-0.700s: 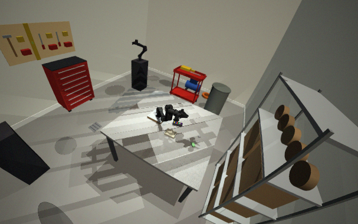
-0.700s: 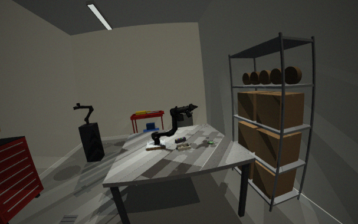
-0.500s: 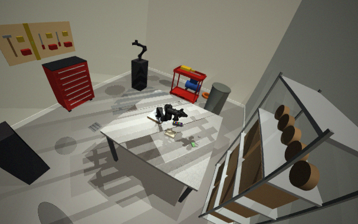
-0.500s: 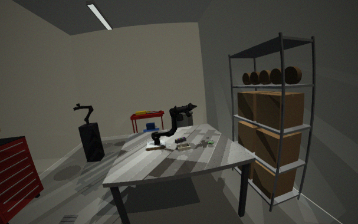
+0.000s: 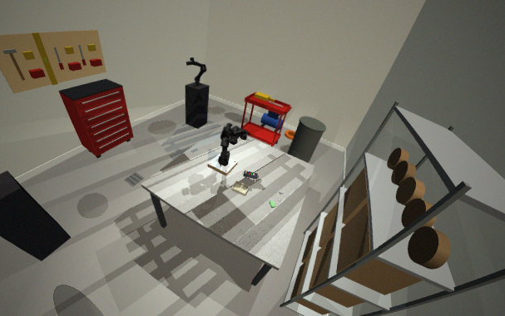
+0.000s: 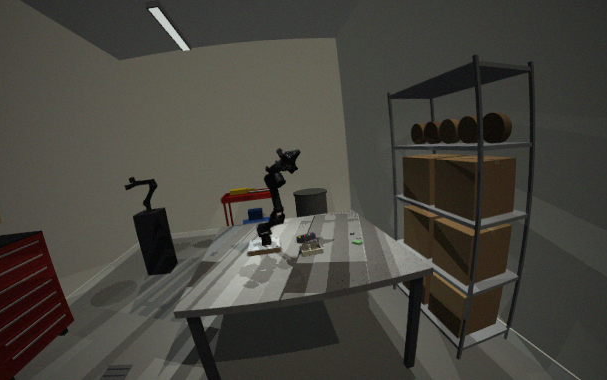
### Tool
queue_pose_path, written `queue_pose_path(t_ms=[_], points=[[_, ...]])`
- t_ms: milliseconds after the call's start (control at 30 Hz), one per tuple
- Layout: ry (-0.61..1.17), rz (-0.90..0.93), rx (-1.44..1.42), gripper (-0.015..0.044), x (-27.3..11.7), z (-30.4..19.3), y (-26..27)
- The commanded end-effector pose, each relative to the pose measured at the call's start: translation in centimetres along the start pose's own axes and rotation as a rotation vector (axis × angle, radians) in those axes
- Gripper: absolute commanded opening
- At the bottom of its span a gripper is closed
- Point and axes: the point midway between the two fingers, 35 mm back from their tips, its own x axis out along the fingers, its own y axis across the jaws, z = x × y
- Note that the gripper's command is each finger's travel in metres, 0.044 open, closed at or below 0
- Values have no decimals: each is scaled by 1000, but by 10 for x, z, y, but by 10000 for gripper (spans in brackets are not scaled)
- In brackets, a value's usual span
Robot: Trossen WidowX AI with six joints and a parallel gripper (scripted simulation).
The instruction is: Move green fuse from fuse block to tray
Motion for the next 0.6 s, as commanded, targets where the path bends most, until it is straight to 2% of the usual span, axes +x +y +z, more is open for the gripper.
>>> queue_pose_path(t_ms=[0,267,367,567], points=[[80,69,-125,72,-17,-48,9],[282,225,-411,72,-70,-169,9],[282,230,-536,72,-84,-189,-5],[398,264,-701,72,-109,-250,-39]])
